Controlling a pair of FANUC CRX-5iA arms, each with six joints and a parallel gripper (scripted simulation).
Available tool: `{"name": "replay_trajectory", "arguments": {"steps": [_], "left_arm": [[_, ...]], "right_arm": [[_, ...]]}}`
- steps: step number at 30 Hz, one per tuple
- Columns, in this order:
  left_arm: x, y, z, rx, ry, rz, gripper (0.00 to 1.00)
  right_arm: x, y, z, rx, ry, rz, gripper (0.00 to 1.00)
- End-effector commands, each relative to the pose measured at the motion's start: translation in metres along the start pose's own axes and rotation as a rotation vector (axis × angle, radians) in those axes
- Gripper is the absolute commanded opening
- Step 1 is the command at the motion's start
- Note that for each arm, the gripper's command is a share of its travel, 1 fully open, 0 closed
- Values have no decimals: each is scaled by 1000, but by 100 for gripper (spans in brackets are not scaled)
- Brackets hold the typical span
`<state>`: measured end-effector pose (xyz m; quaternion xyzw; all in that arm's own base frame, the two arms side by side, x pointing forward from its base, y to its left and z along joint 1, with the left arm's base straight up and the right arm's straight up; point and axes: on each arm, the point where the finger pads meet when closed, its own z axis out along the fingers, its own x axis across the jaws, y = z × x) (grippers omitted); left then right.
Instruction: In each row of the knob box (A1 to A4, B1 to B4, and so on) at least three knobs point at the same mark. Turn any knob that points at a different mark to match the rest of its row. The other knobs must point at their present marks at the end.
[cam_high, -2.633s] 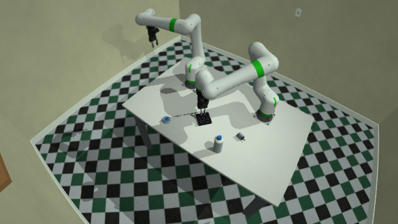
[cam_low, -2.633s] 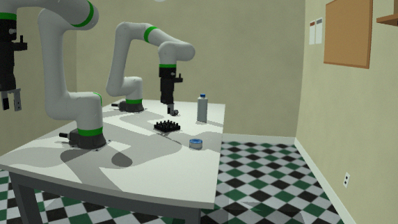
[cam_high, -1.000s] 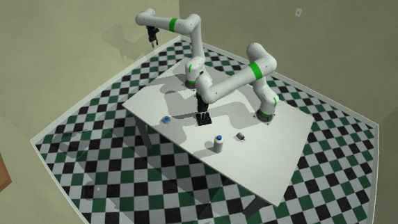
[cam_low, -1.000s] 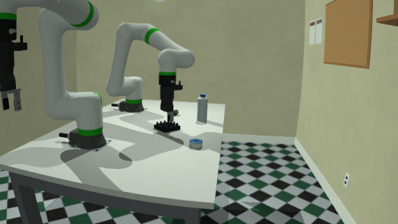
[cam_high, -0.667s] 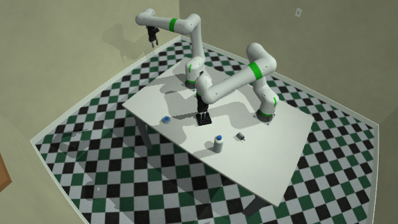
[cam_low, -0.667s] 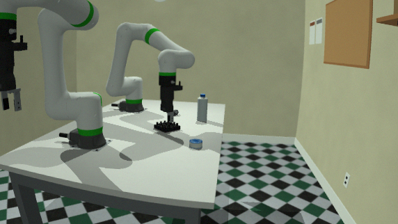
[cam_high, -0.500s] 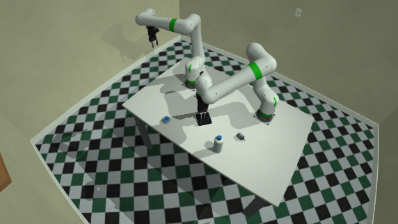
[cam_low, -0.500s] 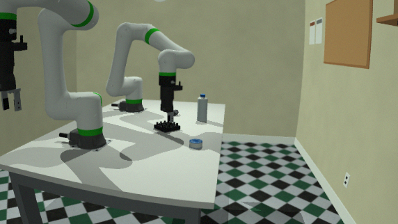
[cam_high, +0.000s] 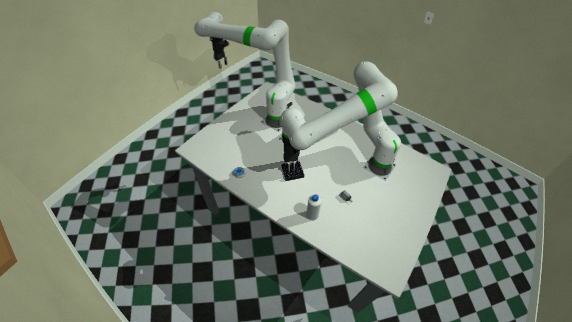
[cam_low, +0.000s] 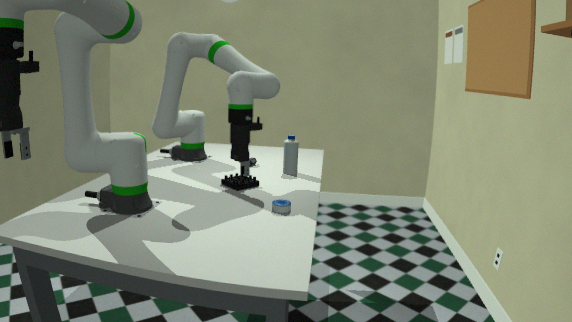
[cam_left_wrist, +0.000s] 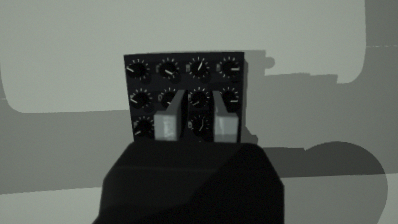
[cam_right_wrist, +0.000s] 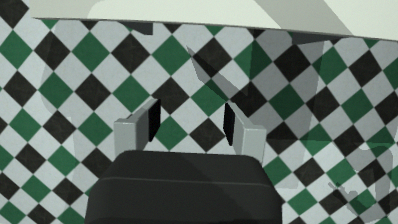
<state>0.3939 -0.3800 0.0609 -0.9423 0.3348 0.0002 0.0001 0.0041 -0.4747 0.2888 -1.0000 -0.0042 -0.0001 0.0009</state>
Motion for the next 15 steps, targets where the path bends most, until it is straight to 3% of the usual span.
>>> {"name": "replay_trajectory", "arguments": {"steps": [1,15], "left_arm": [[1,0,2,0,2,0,46],[1,0,13,0,2,0,46]], "right_arm": [[0,0,-1,-2,0,0,100],[0,0,-1,-2,0,0,100]]}}
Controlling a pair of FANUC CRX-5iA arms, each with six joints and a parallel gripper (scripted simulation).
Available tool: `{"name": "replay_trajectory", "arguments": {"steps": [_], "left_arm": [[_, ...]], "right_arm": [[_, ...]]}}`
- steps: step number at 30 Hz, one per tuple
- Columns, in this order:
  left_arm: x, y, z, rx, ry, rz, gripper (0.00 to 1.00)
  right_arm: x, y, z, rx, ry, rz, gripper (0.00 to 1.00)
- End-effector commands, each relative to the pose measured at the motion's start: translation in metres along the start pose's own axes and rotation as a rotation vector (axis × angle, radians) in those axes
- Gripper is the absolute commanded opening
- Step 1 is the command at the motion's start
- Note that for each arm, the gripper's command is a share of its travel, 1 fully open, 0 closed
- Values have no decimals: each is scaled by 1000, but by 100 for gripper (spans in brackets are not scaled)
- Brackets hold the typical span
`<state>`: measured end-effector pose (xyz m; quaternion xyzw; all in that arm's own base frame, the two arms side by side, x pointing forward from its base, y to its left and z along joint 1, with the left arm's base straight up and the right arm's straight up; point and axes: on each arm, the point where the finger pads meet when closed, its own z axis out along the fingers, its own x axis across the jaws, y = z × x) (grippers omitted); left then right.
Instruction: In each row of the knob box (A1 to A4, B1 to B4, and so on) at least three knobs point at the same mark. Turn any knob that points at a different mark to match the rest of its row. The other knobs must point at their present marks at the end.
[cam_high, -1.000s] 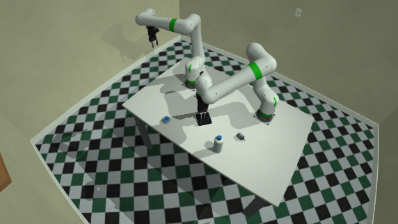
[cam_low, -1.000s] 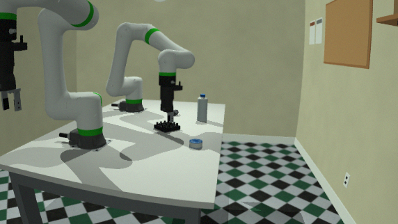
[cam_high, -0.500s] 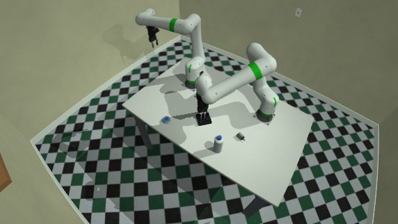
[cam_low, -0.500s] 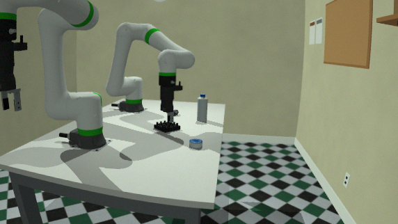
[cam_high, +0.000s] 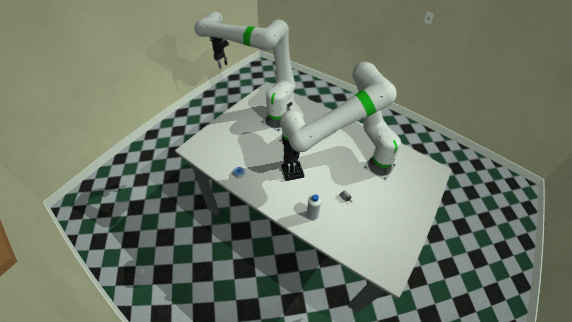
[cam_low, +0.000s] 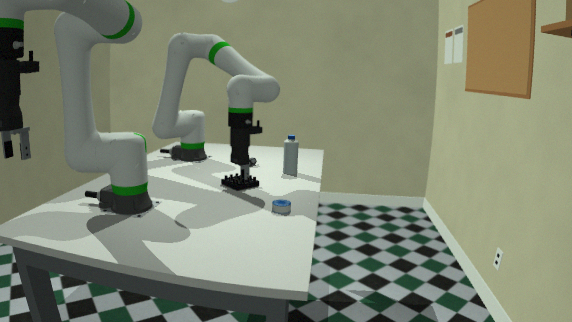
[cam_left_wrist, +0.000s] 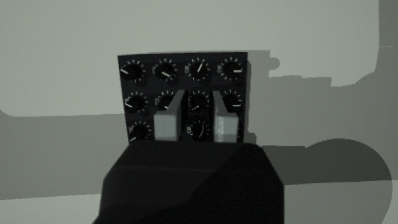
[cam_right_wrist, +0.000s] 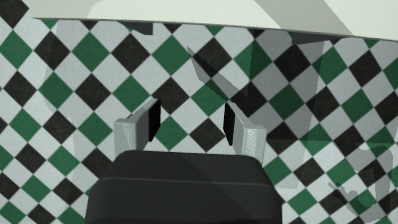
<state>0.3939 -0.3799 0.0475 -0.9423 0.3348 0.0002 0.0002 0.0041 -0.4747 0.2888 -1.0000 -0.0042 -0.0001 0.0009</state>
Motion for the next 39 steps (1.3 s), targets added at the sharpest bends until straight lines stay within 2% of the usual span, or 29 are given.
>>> {"name": "replay_trajectory", "arguments": {"steps": [1,12,13,39], "left_arm": [[1,0,-1,0,2,0,46],[1,0,-1,0,2,0,46],[1,0,-1,0,2,0,30],[1,0,-1,-1,2,-20,30]], "right_arm": [[0,0,-1,-2,0,0,100],[0,0,-1,-2,0,0,100],[0,0,-1,-2,0,0,100],[0,0,-1,-2,0,0,100]]}}
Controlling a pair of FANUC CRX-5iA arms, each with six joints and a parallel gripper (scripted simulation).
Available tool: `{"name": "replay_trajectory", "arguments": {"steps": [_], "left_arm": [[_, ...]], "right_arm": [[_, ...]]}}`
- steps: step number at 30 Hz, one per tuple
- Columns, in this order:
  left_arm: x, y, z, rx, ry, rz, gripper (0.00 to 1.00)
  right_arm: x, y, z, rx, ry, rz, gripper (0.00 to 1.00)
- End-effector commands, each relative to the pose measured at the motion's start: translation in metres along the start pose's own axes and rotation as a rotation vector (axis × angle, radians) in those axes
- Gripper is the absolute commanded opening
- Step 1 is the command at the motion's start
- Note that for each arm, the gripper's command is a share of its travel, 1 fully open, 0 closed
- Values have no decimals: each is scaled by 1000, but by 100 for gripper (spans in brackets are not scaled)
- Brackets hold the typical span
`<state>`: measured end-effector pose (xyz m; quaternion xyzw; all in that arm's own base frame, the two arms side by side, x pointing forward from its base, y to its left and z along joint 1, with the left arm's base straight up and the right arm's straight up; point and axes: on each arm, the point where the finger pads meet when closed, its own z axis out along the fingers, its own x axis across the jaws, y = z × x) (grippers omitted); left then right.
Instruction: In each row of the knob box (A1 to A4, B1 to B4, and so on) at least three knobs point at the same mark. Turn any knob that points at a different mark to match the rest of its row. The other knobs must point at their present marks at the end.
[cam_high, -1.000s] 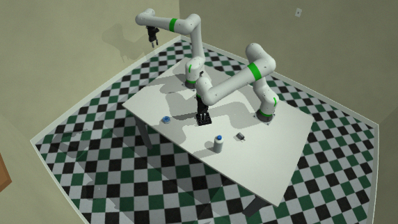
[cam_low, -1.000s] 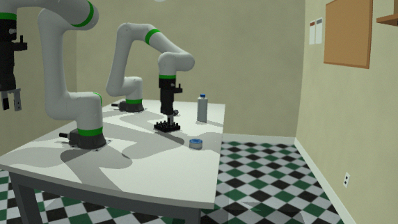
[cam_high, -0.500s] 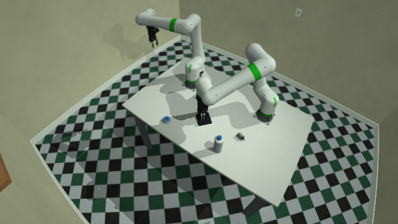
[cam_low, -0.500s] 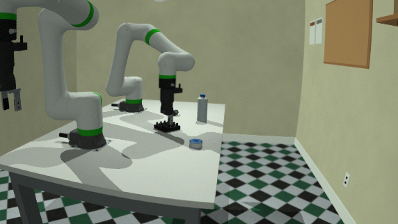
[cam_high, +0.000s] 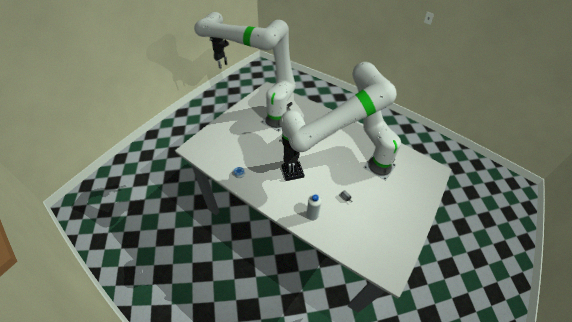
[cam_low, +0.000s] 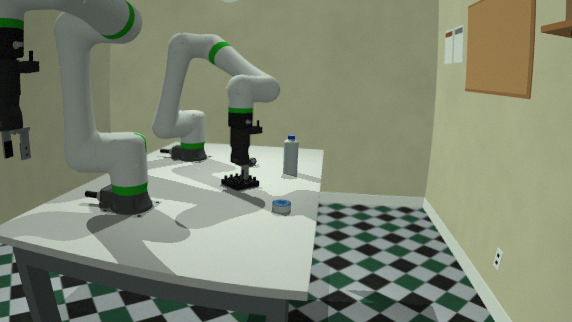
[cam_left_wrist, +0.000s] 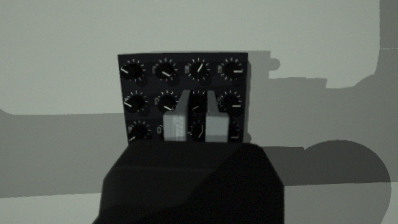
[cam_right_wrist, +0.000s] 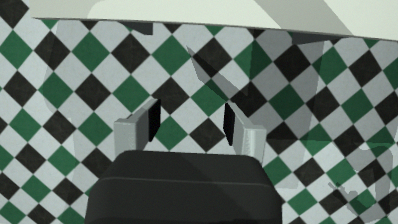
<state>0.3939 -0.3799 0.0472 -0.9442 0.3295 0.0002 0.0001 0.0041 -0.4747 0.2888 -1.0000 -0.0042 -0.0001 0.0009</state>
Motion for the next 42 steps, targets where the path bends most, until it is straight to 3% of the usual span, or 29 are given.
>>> {"name": "replay_trajectory", "arguments": {"steps": [1,22,42], "left_arm": [[1,0,-1,0,2,-13,30],[1,0,-1,-1,2,-191,30],[1,0,-1,-1,2,-581,30]], "right_arm": [[0,0,-1,-2,0,0,100],[0,0,-1,-2,0,0,100],[0,0,-1,-2,0,0,100]]}}
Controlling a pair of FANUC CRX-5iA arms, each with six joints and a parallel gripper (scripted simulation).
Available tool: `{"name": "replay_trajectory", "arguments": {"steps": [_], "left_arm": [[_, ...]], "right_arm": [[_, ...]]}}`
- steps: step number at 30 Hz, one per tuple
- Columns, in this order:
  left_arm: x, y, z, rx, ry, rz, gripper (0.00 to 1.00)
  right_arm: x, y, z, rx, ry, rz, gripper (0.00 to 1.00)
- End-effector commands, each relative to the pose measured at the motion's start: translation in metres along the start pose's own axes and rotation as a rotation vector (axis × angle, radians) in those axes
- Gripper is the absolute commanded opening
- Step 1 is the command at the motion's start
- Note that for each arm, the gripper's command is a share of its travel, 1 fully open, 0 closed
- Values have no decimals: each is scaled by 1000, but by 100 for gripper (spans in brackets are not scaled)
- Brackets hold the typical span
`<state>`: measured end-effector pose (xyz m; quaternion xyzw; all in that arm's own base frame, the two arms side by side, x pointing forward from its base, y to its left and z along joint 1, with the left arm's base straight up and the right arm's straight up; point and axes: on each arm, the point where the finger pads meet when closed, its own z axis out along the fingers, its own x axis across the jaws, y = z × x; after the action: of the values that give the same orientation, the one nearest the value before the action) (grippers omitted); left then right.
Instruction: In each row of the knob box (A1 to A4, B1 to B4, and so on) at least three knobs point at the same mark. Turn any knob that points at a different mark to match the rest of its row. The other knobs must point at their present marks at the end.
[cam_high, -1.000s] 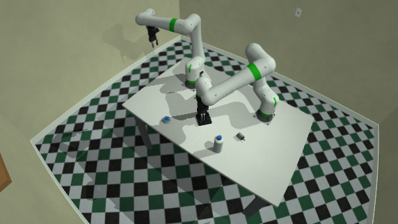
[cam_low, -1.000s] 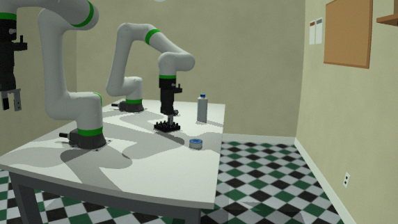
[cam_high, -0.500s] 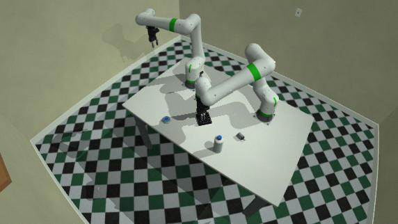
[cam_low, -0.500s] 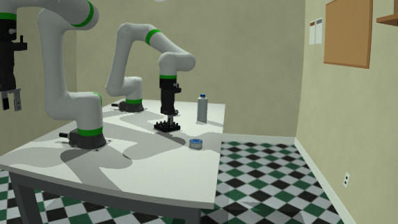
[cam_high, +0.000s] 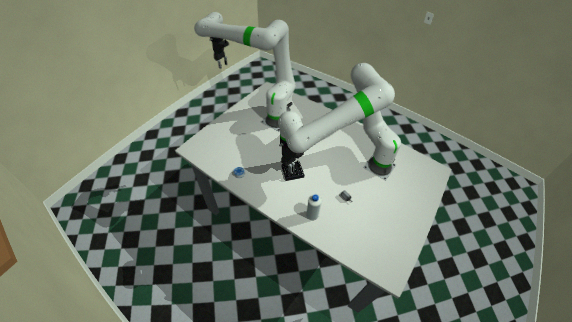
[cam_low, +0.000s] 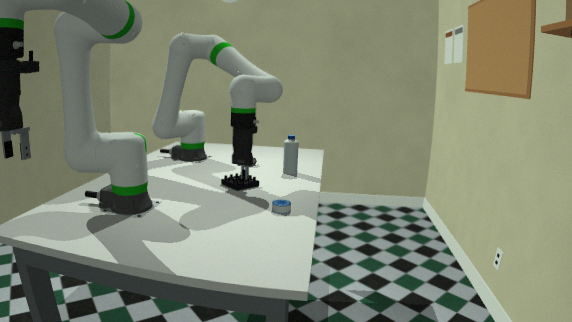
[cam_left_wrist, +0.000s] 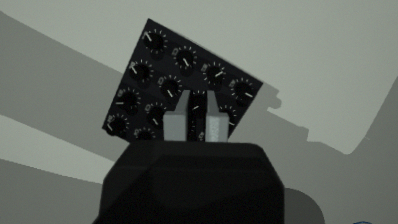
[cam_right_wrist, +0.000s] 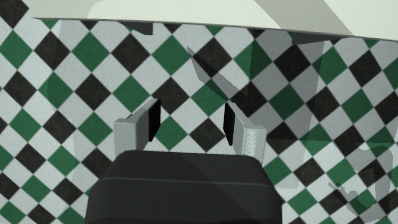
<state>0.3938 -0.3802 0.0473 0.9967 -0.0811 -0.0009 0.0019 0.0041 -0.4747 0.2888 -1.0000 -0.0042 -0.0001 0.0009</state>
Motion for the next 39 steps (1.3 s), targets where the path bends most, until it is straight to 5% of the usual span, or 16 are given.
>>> {"name": "replay_trajectory", "arguments": {"steps": [1,39], "left_arm": [[1,0,-1,3,3,-97,30],[1,0,-1,1,4,-926,30]], "right_arm": [[0,0,-1,-2,0,0,100],[0,0,-1,-2,0,0,100]]}}
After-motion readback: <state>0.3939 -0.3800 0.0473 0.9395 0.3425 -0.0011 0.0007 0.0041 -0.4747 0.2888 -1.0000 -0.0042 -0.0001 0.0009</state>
